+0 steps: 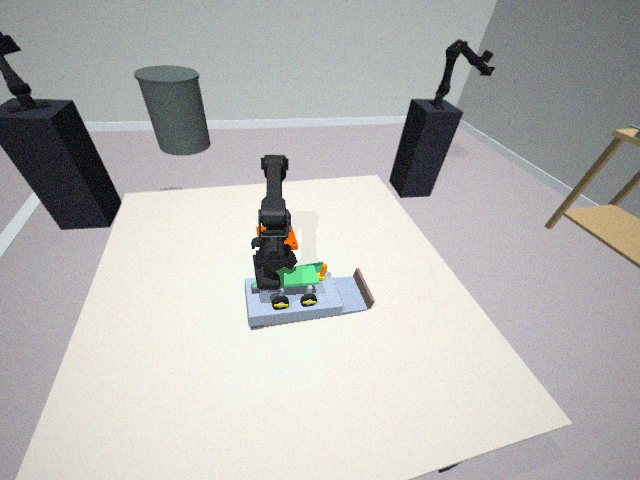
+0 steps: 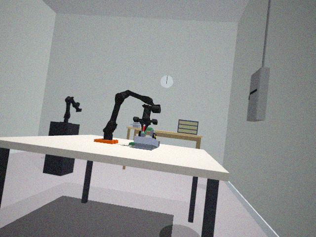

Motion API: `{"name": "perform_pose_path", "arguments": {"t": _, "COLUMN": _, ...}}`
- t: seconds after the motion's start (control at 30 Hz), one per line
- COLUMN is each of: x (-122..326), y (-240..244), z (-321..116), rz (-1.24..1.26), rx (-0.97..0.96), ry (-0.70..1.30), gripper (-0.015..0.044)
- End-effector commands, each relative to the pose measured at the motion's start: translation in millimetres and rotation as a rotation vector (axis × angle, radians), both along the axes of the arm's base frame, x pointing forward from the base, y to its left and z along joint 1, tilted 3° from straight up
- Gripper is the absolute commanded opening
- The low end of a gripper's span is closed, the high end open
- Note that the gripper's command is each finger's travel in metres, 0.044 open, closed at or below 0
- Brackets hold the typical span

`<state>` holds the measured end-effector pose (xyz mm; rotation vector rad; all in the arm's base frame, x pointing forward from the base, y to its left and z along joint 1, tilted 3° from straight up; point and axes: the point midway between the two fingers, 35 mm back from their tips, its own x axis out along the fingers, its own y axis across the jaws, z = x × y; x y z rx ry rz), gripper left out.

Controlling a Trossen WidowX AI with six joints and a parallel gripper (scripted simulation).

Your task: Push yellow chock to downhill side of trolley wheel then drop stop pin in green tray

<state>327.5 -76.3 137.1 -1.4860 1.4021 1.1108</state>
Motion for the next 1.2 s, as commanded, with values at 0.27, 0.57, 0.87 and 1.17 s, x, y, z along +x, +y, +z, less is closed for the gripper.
{"name": "perform_pose_path", "arguments": {"t": 0.27, "x": -1, "y": 2, "z": 9, "rz": 0.003, "rx": -0.003, "ry": -0.004, "gripper": 0.0}}
{"name": "perform_pose_path", "arguments": {"t": 0.57, "x": -1, "y": 3, "z": 12, "rz": 0.003, "rx": -0.003, "ry": -0.004, "gripper": 0.0}}
{"name": "perform_pose_path", "arguments": {"t": 0.87, "x": -1, "y": 4, "z": 15, "rz": 0.003, "rx": -0.002, "ry": -0.004, "gripper": 0.0}}
{"name": "perform_pose_path", "arguments": {"t": 1.17, "x": -1, "y": 4, "z": 19, "rz": 0.003, "rx": -0.002, "ry": -0.004, "gripper": 0.0}}
